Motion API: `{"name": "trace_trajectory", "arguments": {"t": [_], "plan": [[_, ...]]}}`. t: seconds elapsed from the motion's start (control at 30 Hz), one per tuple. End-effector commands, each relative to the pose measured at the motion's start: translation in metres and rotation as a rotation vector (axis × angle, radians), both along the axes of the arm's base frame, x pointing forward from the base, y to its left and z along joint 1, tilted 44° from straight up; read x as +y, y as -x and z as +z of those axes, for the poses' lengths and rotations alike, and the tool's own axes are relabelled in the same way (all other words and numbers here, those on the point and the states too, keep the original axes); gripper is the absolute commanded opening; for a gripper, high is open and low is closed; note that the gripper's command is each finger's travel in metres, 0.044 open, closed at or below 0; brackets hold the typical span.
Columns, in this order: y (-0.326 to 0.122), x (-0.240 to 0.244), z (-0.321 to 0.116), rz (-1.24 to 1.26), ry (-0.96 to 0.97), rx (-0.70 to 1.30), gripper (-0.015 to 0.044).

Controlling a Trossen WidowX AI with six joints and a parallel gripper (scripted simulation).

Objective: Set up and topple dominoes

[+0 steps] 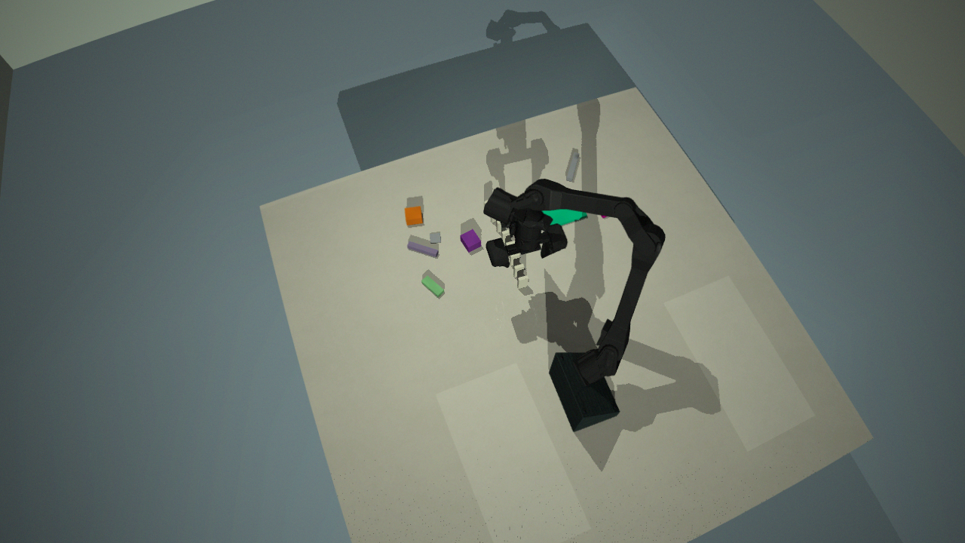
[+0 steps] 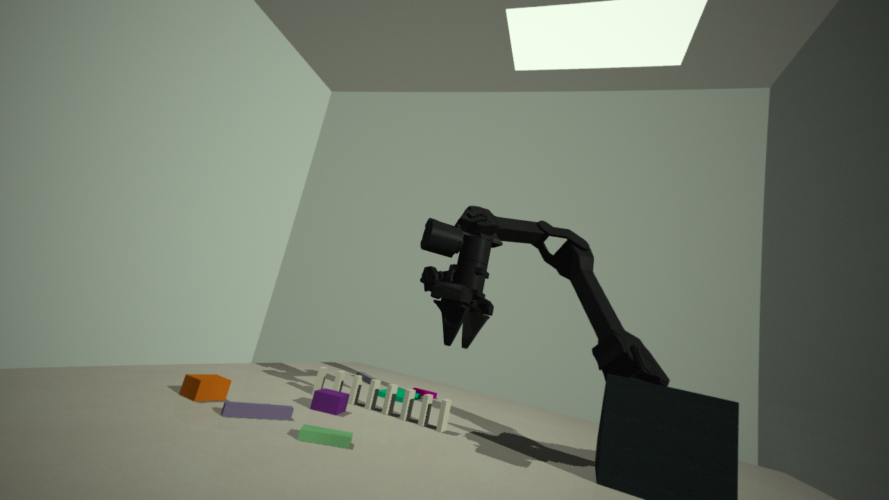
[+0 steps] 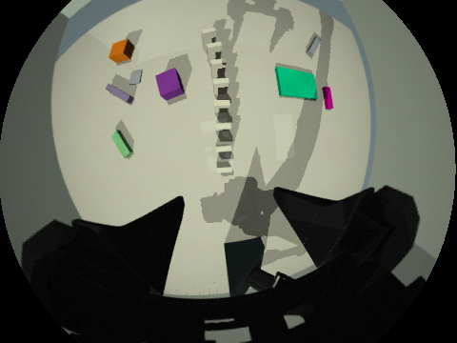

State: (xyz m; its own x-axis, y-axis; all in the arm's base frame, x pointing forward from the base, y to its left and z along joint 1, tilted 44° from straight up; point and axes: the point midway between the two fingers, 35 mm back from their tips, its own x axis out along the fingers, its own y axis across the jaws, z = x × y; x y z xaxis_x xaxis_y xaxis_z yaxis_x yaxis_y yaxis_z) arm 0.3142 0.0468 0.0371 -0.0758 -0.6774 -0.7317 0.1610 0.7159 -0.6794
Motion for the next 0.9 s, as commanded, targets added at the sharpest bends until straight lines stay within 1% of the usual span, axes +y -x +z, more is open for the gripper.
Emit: {"name": "trace_trajectory", "arguments": {"t": [0.0,0.07,0.13,0.17,0.63,0.7,0.87], "plan": [[0.001,0.011,0.015,-0.011,-0.004,-0.003,0.044],[0.001,0.011,0.015,-0.011,-0.004,-0.003,0.044],[0.003,0.01,0.013,0.033,-0.008,0.038,0.0387],[0.004,0.008,0.01,0.088,-0.014,0.088,0.0361],[0.038,-0.021,-0.03,1.043,-0.112,0.974,0.0],[0.042,-0.024,-0.033,1.128,-0.12,1.053,0.0],[0.042,-0.025,-0.033,1.142,-0.122,1.065,0.0]]}}
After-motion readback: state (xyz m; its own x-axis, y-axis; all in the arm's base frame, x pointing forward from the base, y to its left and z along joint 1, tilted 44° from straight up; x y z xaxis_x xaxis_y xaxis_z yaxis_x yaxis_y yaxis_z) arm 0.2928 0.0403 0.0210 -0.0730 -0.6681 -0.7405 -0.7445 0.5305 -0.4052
